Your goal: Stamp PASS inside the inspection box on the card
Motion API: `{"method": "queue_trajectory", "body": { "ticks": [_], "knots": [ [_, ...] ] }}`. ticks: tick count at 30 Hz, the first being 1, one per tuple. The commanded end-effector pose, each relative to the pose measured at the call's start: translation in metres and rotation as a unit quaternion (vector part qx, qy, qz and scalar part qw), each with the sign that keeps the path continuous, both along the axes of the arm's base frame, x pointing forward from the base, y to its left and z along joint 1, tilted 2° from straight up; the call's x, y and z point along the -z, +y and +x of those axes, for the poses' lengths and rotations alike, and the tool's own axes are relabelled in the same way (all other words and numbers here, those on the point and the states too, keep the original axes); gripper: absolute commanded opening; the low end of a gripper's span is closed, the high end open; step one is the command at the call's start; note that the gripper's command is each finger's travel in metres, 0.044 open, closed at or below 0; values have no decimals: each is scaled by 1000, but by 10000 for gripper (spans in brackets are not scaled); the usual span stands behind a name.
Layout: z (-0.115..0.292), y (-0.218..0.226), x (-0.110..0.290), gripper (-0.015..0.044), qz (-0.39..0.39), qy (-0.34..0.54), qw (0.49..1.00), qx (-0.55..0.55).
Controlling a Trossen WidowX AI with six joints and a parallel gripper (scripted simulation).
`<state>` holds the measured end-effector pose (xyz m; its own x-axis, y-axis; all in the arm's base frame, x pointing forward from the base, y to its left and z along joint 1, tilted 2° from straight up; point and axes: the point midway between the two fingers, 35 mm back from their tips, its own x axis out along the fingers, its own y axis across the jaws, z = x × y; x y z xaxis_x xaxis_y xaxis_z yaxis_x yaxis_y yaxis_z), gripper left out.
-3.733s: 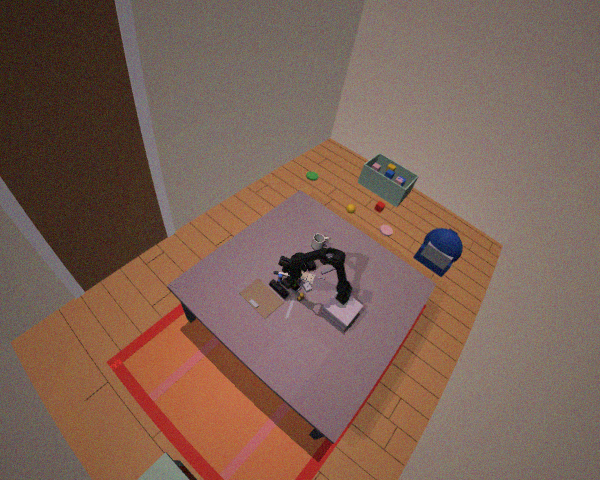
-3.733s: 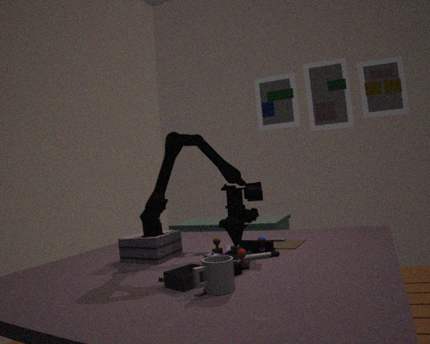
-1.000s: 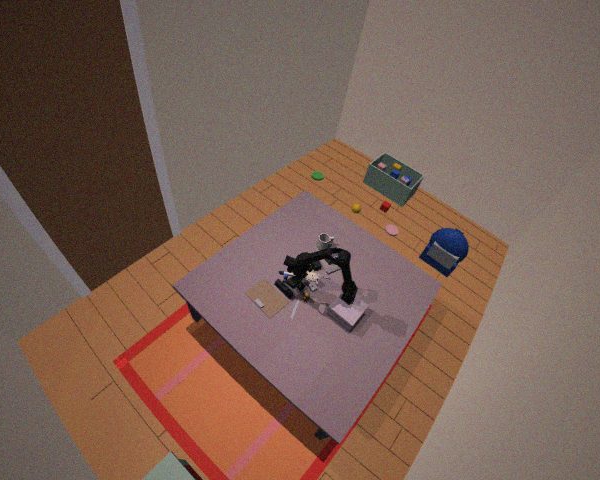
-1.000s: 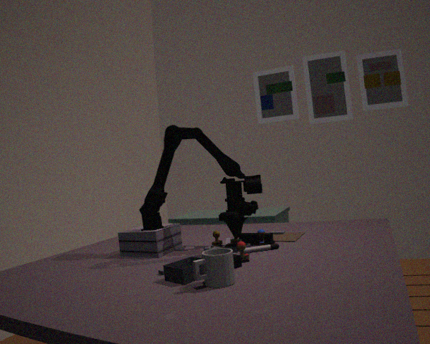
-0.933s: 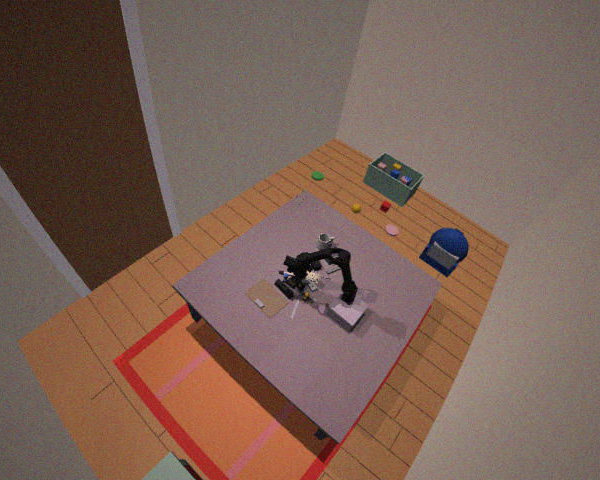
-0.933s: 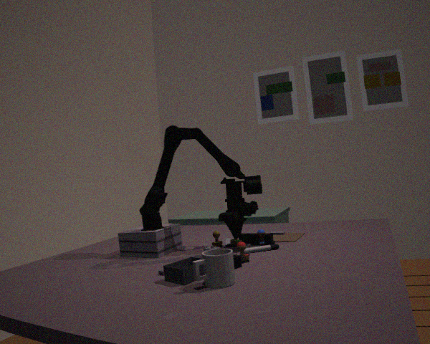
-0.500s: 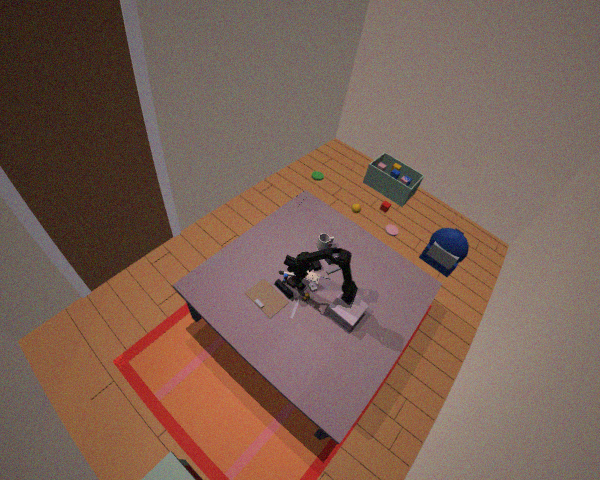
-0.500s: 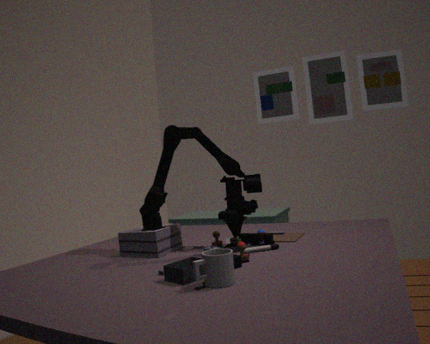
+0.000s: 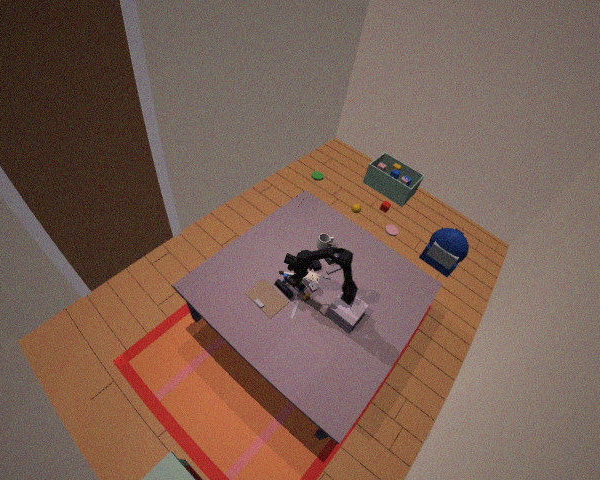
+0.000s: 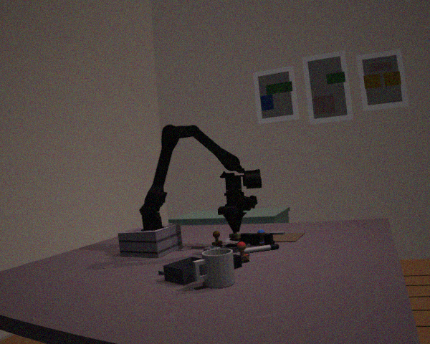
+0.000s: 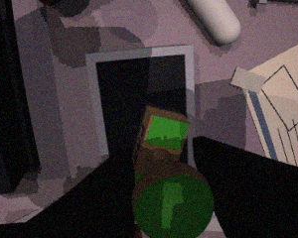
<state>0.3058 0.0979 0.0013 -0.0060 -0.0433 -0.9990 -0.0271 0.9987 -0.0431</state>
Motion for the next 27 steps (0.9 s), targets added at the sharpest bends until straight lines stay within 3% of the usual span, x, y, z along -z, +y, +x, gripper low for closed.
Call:
{"method": "queue_trajectory", "body": {
  "ticks": [1, 20, 27],
  "knots": [
    [2, 0, -8, 0, 0, -5, 1000, -1],
    [2, -1, -35, 0, 0, -5, 1000, -3],
    [3, -19, -35, 0, 4, -5, 996, -85]
  ]
}}
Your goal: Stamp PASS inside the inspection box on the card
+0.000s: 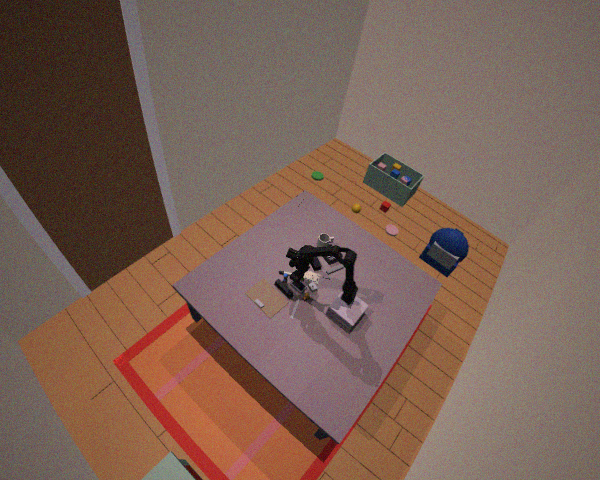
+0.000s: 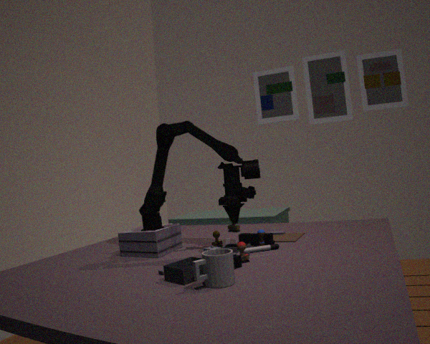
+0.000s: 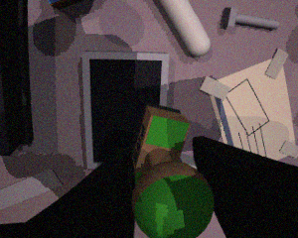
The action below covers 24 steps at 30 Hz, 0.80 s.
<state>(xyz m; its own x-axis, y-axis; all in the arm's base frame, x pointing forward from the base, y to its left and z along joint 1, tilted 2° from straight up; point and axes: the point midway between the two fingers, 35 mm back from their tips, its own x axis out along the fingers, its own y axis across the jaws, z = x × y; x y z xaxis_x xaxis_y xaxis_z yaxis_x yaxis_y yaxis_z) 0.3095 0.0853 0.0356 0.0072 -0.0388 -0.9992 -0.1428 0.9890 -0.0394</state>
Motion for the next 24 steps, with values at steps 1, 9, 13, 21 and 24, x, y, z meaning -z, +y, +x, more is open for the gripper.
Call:
{"method": "queue_trajectory", "body": {
  "ticks": [1, 9, 13, 21, 24],
  "knots": [
    [0, -9, 0, 0, 2, -1, 999, -39],
    [0, -31, 0, 0, 3, -2, 990, -143],
    [0, -41, 0, 0, 4, -3, 981, -194],
    [-3, -63, 1, 0, 2, -6, 956, -295],
    [-4, -71, 1, 0, 1, -7, 943, -332]
  ]
}}
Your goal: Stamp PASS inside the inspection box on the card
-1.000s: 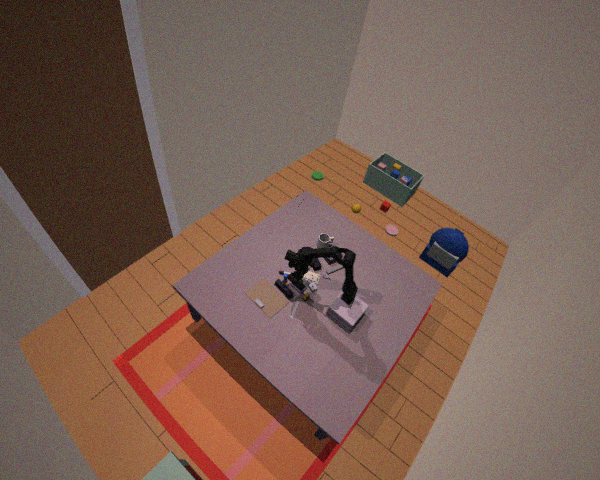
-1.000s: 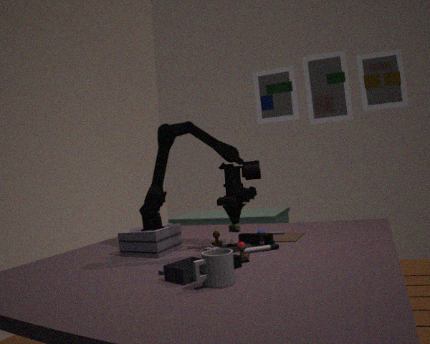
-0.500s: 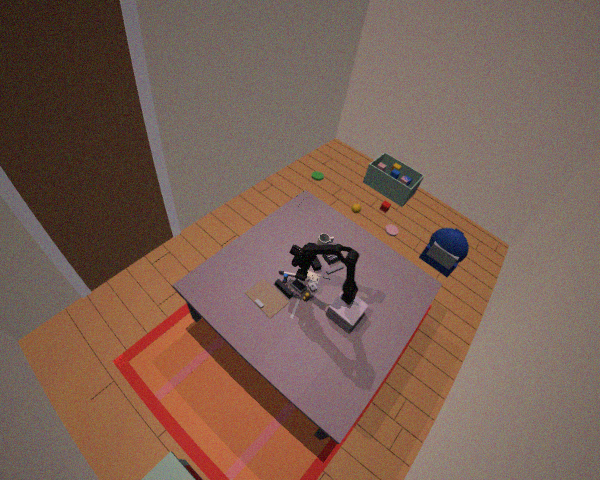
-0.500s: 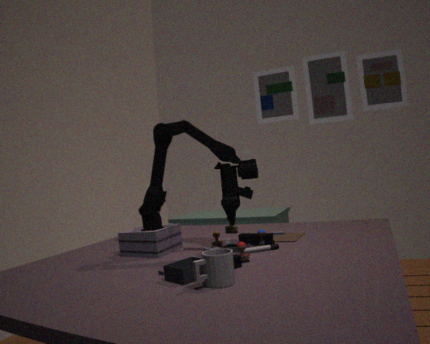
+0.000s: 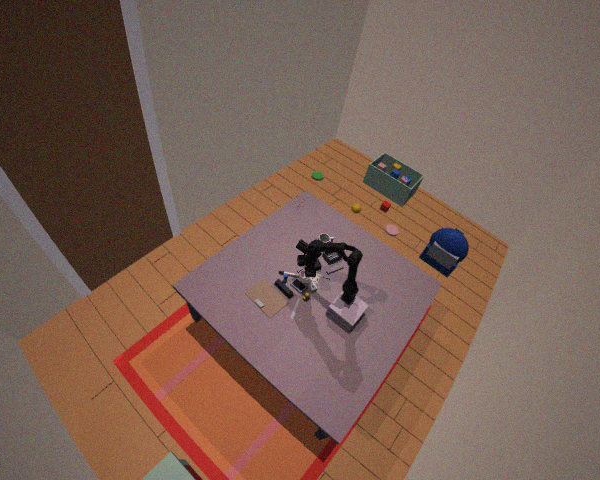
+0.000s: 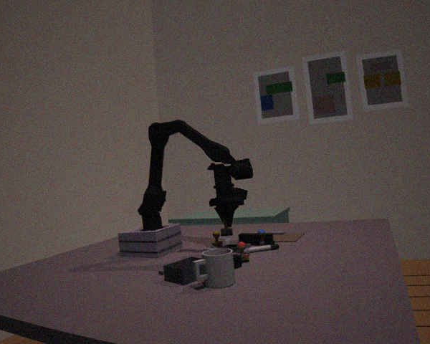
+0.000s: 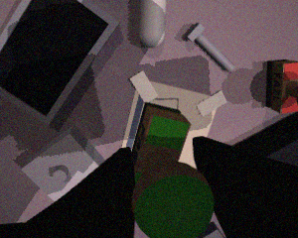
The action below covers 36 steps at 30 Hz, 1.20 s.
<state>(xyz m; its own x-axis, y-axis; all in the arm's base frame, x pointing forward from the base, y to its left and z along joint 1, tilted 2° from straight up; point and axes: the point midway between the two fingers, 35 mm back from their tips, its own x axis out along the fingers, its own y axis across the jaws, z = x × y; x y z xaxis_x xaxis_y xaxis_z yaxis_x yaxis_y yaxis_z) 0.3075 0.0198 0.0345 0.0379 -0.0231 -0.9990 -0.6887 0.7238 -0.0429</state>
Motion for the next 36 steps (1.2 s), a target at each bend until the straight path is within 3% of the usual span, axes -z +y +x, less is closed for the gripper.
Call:
{"method": "queue_trajectory", "body": {
  "ticks": [1, 8, 36],
  "knots": [
    [-2, -8, 0, 0, 1, -2, 999, -43],
    [-6, -24, 1, 0, -3, -5, 992, -124],
    [-4, -24, 18, 0, -3, -6, 992, -127]
  ]
}}
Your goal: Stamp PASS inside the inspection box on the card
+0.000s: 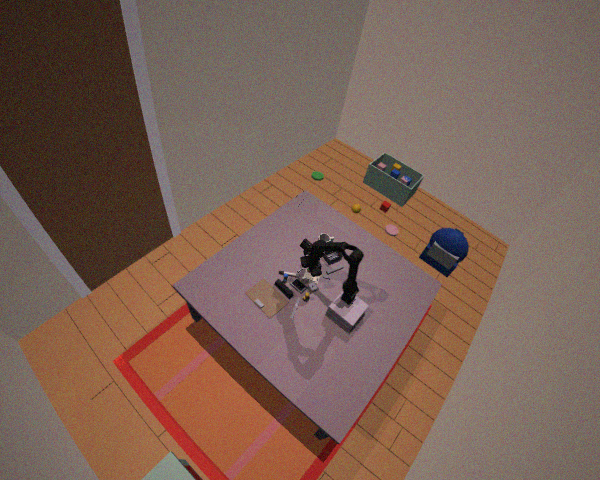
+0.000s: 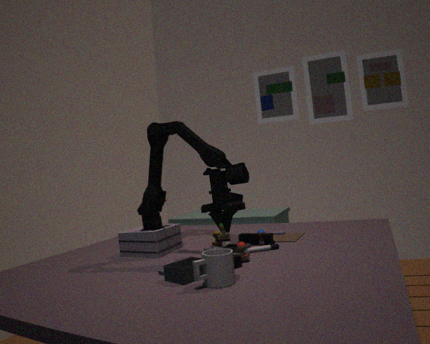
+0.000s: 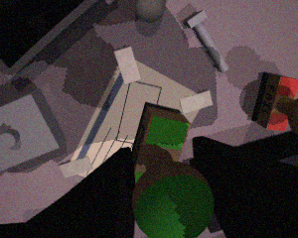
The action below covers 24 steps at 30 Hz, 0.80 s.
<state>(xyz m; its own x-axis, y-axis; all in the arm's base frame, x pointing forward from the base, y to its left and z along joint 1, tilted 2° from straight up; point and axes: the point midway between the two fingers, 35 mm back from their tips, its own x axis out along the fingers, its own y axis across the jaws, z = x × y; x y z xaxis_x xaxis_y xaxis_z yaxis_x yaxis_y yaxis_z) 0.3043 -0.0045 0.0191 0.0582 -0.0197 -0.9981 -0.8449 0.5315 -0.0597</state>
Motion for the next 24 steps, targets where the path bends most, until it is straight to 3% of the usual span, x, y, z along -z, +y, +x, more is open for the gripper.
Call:
{"method": "queue_trajectory", "body": {
  "ticks": [1, 24],
  "knots": [
    [-1, 0, 4, 0, 1, 2, 1000, -3],
    [-1, 1, 19, 0, 1, 2, 1000, -6]
  ]
}}
